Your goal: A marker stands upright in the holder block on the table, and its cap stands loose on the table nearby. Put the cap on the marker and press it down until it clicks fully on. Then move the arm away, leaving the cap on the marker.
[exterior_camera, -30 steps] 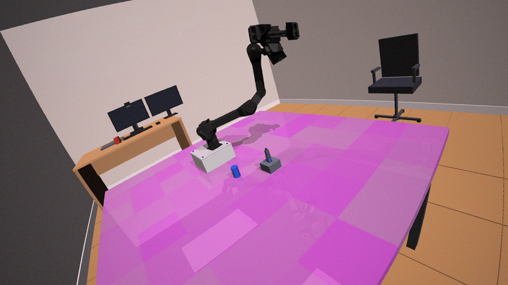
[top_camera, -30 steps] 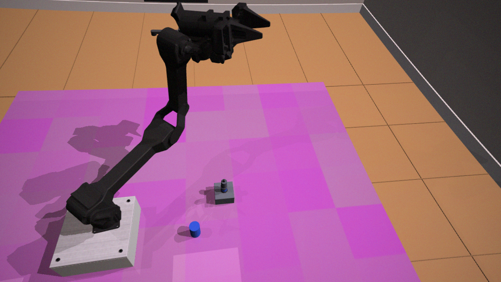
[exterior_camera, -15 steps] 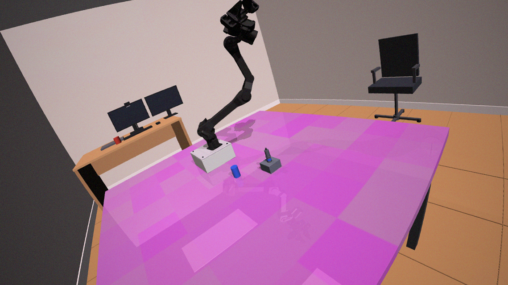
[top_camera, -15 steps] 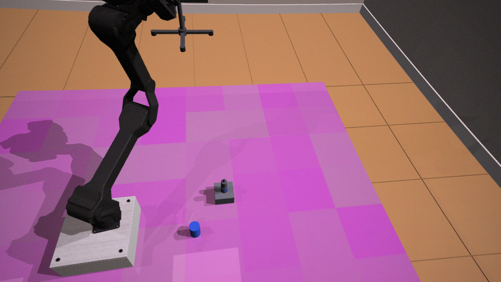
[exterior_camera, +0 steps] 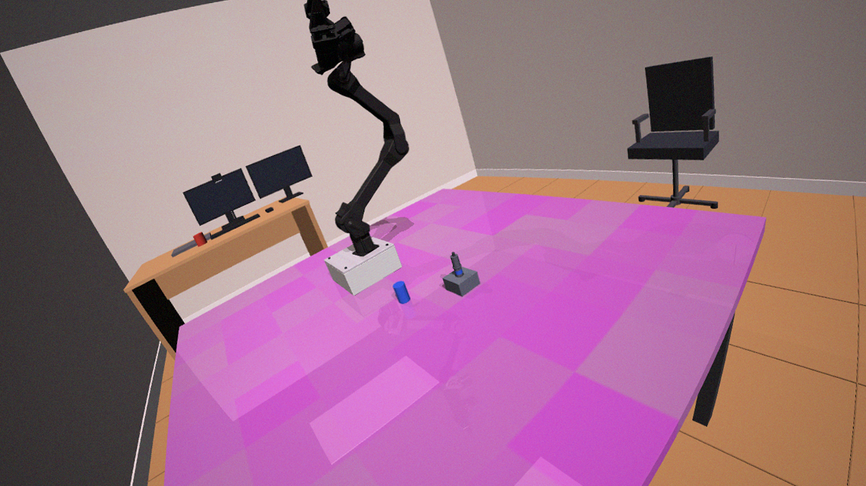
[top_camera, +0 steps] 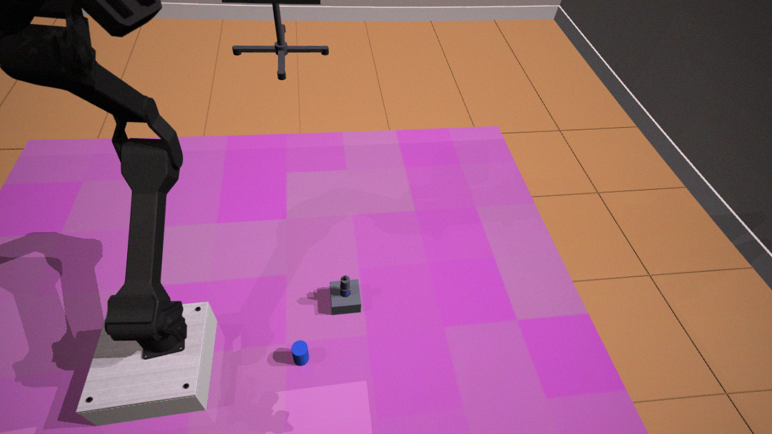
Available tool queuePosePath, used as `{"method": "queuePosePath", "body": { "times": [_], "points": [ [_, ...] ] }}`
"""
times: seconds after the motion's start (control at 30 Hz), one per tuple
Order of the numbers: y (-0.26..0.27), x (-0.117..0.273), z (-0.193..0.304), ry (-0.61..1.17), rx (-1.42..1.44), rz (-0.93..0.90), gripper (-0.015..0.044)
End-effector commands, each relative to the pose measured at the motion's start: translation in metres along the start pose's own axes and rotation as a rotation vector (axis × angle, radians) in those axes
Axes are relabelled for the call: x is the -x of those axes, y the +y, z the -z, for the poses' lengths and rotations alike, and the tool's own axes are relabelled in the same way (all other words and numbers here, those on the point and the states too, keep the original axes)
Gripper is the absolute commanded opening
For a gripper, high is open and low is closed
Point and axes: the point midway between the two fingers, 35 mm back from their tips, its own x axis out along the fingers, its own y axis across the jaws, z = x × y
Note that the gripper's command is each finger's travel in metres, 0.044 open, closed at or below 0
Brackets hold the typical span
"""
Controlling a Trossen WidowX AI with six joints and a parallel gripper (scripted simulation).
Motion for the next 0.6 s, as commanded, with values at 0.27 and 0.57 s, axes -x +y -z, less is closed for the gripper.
{"method": "queuePosePath", "body": {
  "times": [0.27,0.57],
  "points": [
    [0.083,-0.004,0.149,0.250,-0.716,-0.077,0.0252],
    [0.207,-0.007,0.188,0.447,-1.128,-0.294,0.0252]
  ]
}}
